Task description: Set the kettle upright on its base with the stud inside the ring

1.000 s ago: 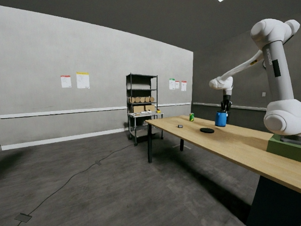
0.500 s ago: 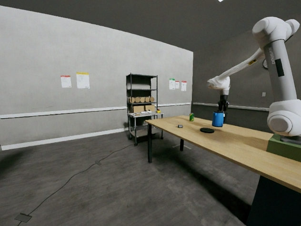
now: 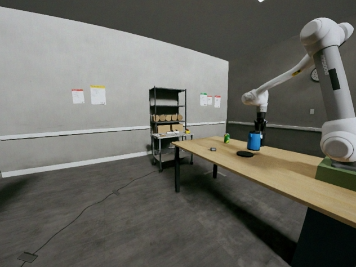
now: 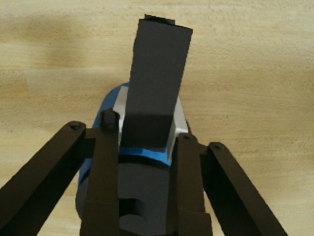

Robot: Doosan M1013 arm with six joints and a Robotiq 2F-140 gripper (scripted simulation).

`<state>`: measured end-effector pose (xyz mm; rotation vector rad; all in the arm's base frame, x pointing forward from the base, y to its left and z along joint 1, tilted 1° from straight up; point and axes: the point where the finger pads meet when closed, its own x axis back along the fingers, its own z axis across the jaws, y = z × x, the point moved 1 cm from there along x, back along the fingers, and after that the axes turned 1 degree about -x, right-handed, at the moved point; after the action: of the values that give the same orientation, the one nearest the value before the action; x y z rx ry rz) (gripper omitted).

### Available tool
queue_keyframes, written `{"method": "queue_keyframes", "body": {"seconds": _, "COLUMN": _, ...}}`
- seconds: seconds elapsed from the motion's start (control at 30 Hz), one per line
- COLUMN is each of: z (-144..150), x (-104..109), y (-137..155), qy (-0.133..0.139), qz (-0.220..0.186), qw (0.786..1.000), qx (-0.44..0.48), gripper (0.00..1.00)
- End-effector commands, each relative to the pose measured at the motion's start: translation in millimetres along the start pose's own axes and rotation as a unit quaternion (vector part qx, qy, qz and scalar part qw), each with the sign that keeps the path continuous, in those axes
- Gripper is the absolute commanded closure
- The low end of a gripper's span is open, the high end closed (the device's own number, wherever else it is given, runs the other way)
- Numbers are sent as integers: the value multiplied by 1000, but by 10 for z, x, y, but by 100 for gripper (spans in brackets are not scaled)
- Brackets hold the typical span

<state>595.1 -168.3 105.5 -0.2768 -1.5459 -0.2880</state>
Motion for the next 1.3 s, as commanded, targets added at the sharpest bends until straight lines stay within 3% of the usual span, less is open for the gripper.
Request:
{"method": "queue_keyframes", "body": {"seconds": 0.0, "z": -11, "x": 8, "y": 85, "qy": -1, "qz": 0, "qw": 1000, "qx": 0, "gripper": 90}}
{"method": "queue_keyframes", "body": {"seconds": 0.77, "z": -51, "x": 8, "y": 683, "qy": -1, "qz": 0, "qw": 1000, "qx": 0, "gripper": 90}}
{"method": "queue_keyframes", "body": {"seconds": 1.27, "z": -65, "x": 9, "y": 889, "qy": -1, "qz": 0, "qw": 1000, "qx": 0, "gripper": 90}}
